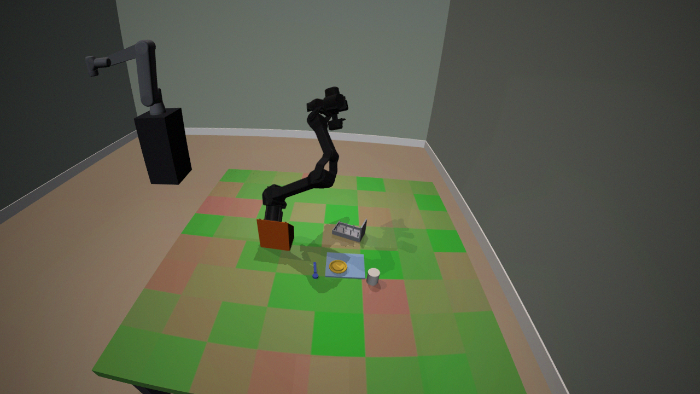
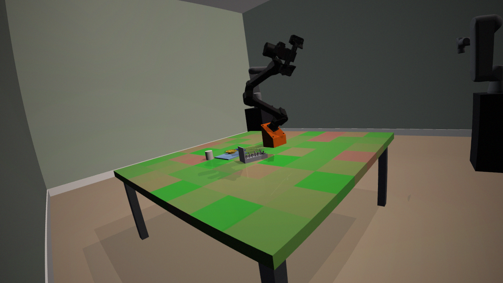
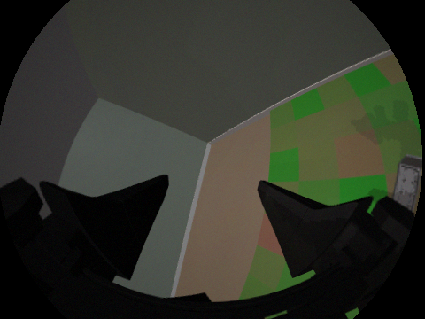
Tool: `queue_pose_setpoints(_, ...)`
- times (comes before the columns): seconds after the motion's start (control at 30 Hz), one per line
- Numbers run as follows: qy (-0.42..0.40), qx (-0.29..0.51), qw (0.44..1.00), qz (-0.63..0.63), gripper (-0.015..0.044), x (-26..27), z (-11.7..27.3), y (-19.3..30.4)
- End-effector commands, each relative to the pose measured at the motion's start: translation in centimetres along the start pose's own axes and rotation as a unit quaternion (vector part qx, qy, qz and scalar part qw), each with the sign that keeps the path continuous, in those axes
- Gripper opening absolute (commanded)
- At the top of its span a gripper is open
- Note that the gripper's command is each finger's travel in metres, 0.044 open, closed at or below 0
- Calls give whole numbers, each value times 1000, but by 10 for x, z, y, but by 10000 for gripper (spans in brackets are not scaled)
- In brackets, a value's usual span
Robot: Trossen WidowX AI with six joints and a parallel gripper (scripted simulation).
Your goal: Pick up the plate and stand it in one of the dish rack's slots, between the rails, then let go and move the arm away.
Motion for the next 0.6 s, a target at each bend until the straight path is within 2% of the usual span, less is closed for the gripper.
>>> queue_pose_setpoints(0.0, -1, -1, 1000, 3, 400, 1, 0, 1)
queue_pose_setpoints(0.57, -57, -63, 961, 262, 400, 35, 16, 80)
Point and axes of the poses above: the point midway between the two fingers, 35 mm back from their tips, its own z axis back along the fingers, its own x axis across the jaws, y = z × x, the point moved 9 cm from there along z, back along the fingers, and after that the axes turned 6 degrees about -z, right-handed, at the moved point
